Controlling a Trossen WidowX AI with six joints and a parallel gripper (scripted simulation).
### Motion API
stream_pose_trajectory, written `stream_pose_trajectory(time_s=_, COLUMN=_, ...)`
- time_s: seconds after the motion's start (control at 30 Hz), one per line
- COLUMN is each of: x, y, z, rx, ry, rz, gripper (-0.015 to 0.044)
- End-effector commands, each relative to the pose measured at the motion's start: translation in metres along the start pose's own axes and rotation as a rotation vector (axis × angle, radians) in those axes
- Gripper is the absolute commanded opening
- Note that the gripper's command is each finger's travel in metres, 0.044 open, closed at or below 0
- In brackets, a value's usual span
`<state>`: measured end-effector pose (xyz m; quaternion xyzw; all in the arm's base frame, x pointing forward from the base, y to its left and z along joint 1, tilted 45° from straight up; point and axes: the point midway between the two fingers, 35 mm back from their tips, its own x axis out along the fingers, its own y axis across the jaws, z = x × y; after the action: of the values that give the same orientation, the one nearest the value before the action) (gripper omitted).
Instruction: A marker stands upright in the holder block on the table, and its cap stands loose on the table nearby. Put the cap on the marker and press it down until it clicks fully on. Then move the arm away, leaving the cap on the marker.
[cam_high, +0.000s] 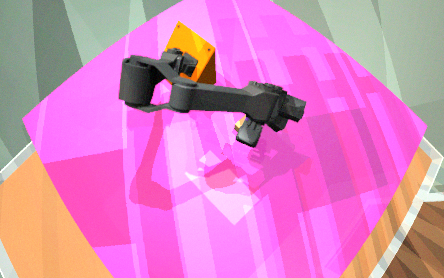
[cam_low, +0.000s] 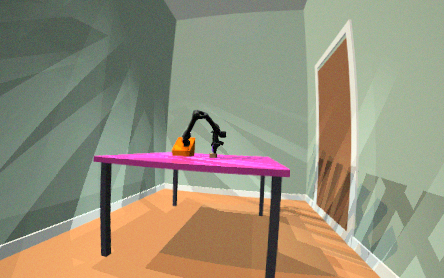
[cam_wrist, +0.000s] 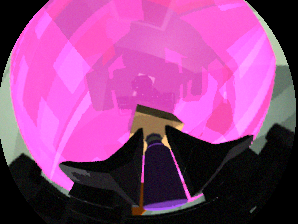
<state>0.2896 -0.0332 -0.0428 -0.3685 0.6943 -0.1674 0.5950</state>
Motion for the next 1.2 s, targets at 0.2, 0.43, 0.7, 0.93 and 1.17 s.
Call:
stream_pose_trajectory(time_s=0.2, x=0.001, y=0.002, z=0.000, rx=-0.001, ry=0.003, rz=0.008, gripper=0.0394)
stream_pose_trajectory(time_s=0.43, x=-0.029, y=0.004, z=0.004, rx=-0.004, ry=-0.009, rz=0.017, gripper=0.0440)
stream_pose_trajectory(time_s=0.7, x=-0.076, y=0.004, z=0.002, rx=-0.007, ry=-0.003, rz=0.017, gripper=0.0440)
stream_pose_trajectory(time_s=0.93, x=-0.096, y=0.001, z=-0.012, rx=0.360, ry=0.013, rz=0.013, gripper=0.0256)
stream_pose_trajectory(time_s=1.17, x=-0.097, y=0.001, z=-0.013, rx=0.372, ry=0.013, rz=0.012, gripper=0.0072)
